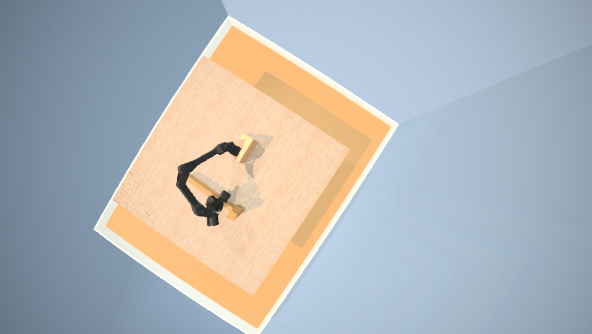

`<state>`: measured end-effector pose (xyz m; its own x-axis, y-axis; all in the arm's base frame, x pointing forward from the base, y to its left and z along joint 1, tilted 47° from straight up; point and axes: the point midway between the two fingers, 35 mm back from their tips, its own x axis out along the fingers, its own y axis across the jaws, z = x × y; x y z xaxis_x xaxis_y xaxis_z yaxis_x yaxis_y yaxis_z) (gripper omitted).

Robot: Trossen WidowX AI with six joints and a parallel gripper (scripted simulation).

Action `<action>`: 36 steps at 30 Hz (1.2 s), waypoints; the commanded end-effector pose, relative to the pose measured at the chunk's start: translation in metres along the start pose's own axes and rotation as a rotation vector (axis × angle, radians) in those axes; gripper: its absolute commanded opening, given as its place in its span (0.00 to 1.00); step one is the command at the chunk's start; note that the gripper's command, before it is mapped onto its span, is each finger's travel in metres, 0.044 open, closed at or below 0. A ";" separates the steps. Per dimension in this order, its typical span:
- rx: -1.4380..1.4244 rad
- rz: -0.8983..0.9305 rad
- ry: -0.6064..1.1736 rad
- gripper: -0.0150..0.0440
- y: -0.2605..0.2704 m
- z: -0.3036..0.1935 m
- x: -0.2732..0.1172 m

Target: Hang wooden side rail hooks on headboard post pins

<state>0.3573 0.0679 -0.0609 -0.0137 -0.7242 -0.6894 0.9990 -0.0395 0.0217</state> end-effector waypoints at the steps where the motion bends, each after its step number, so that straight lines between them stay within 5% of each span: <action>1: -0.003 0.017 0.006 0.25 0.001 -0.004 -0.005; 36: -0.003 0.017 0.006 0.25 0.001 -0.004 0.001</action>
<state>0.3589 0.0662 -0.0630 -0.0031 -0.7270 -0.6866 0.9988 -0.0361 0.0337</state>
